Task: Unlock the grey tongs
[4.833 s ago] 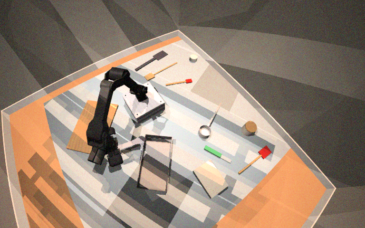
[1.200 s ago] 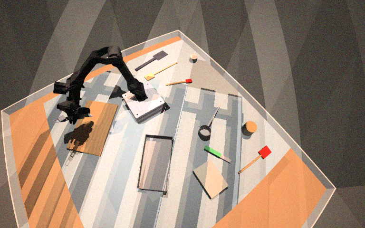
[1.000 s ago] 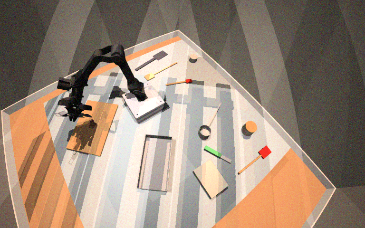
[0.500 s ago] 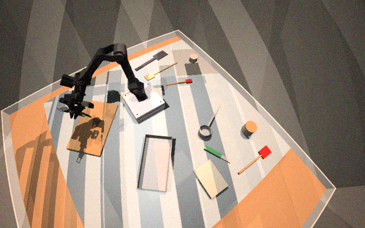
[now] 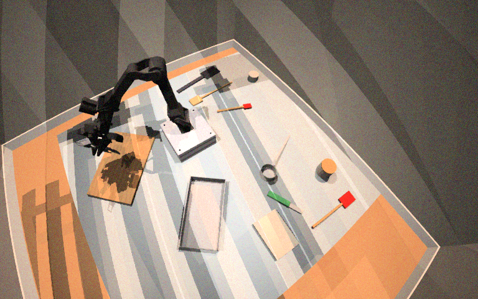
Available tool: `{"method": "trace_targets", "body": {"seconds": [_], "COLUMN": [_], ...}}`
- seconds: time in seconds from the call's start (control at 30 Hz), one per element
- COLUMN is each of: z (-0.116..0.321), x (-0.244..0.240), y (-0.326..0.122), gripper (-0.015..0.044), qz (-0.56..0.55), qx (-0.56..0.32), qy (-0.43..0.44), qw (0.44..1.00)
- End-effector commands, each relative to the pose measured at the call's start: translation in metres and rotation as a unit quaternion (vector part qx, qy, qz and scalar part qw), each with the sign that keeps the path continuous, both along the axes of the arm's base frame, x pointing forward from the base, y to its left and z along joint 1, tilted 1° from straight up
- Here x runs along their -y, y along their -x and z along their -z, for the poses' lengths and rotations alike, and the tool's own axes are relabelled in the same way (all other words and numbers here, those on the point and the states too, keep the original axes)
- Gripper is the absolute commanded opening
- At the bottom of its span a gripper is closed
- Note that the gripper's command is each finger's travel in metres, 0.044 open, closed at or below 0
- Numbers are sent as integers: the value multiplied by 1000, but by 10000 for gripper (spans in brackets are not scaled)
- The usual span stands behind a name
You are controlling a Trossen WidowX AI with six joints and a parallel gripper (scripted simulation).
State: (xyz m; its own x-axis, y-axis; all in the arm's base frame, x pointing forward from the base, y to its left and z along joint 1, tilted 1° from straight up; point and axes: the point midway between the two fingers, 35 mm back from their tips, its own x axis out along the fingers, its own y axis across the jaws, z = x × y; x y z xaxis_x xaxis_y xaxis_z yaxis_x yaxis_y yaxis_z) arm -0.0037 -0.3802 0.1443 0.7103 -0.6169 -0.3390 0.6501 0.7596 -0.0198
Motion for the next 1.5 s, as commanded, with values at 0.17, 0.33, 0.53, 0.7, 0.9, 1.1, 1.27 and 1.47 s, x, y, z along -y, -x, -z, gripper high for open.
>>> {"method": "trace_targets", "body": {"seconds": [0.17,0.33,0.53,0.7,0.9,1.1,1.27,1.47], "z": [-1,-1,5,14,26,36,44,51], "x": [0,0,8,19,28,34,37,37], "y": [-1,-1,-3,-7,-10,-15,-19,-22], "gripper": [-150,-150,-150,-150,-150,-150,-150,-150], "qz": [-2,-2,7,18,28,34,37,37], "qx": [3,3,-14,-42,-80,-123,-163,-214], "qy": [2,2,-28,-70,-120,-169,-207,-249], "qw": [1000,1000,999,997,989,977,964,944]}}
